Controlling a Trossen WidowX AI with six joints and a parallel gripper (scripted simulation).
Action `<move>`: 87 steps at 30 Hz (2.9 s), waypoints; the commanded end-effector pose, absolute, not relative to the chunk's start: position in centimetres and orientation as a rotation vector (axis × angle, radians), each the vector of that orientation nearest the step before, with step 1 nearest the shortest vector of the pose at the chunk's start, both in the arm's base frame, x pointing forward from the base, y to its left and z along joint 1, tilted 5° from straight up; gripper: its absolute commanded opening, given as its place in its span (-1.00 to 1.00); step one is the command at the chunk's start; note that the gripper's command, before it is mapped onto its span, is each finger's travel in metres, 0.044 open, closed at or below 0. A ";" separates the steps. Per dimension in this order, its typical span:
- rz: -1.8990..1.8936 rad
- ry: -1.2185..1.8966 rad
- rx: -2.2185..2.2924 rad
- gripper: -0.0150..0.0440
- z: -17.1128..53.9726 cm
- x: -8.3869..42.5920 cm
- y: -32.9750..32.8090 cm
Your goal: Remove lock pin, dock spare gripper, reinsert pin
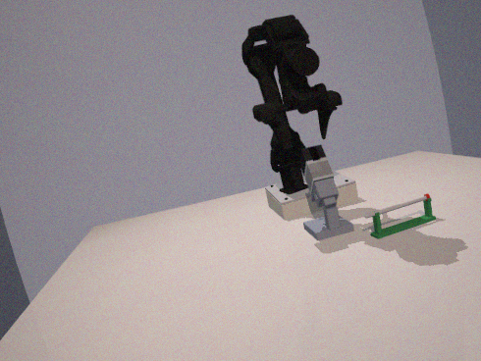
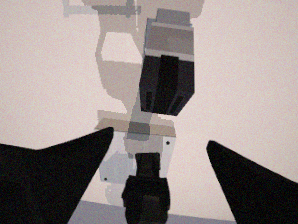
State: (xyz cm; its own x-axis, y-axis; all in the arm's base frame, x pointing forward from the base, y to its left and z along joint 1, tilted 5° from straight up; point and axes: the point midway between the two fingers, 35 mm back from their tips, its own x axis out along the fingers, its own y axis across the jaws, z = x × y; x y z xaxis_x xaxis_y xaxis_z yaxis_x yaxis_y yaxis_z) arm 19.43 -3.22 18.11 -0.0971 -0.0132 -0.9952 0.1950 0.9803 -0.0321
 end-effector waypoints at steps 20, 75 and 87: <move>-0.175 1.475 0.132 1.00 21.6 18.6 -3.1; 0.890 1.434 -1.355 0.12 15.4 40.5 5.1; 0.891 1.434 -1.355 0.12 14.5 40.4 5.2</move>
State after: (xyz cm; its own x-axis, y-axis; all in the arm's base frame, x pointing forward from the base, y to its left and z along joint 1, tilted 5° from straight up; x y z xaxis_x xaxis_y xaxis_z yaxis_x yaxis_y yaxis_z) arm 40.19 5.27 15.06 0.0494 -0.3012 -0.9523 -0.9866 0.1339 -0.0935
